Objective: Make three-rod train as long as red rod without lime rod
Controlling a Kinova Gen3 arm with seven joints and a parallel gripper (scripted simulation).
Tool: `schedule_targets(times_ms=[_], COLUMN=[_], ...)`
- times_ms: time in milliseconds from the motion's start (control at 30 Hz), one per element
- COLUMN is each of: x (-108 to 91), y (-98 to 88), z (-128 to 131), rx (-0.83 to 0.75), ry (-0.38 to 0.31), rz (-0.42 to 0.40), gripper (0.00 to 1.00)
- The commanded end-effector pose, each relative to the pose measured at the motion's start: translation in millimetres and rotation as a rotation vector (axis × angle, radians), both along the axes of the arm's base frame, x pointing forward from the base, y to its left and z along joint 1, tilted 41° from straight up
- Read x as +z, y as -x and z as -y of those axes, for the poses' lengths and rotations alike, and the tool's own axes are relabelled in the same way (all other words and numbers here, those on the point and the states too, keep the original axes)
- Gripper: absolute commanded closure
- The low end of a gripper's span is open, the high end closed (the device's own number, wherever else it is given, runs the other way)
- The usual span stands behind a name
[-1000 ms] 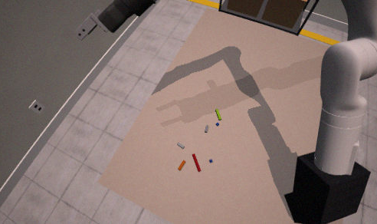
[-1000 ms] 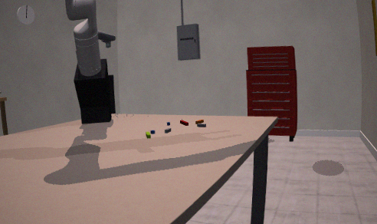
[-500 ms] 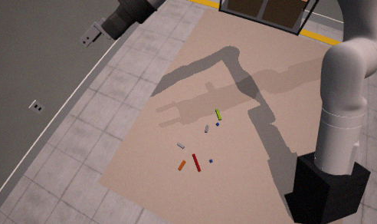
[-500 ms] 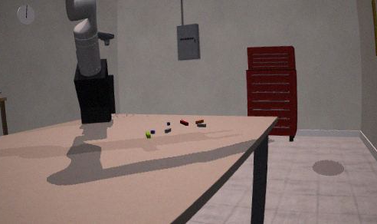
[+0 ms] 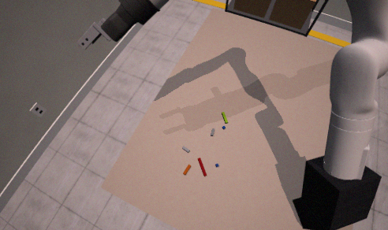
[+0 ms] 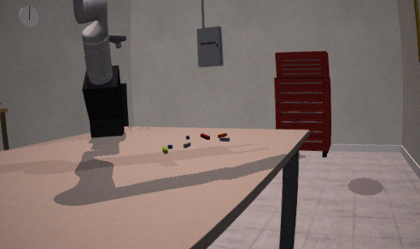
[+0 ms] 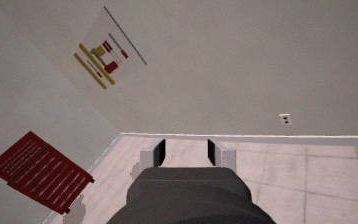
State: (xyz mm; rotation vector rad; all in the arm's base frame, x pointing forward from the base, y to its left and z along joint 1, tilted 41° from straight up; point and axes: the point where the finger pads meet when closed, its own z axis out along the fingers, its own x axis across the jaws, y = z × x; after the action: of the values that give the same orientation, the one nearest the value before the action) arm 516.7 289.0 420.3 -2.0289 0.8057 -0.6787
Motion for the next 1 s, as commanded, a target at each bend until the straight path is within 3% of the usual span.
schedule_targets(times_ms=[0,900,933,967], x=[-16.8,-16.8,-34.9,-34.9], y=[1.1,1.1,0.1,0.1], z=[-2.7,-2.7,-1.4,-1.4], rx=[-0.026,-0.026,-0.066,-0.066], ry=[-0.004,-0.004,-0.015,-0.015], rz=[-0.031,-0.031,-0.063,-0.063], gripper=[0.00,0.00,0.00,0.00])
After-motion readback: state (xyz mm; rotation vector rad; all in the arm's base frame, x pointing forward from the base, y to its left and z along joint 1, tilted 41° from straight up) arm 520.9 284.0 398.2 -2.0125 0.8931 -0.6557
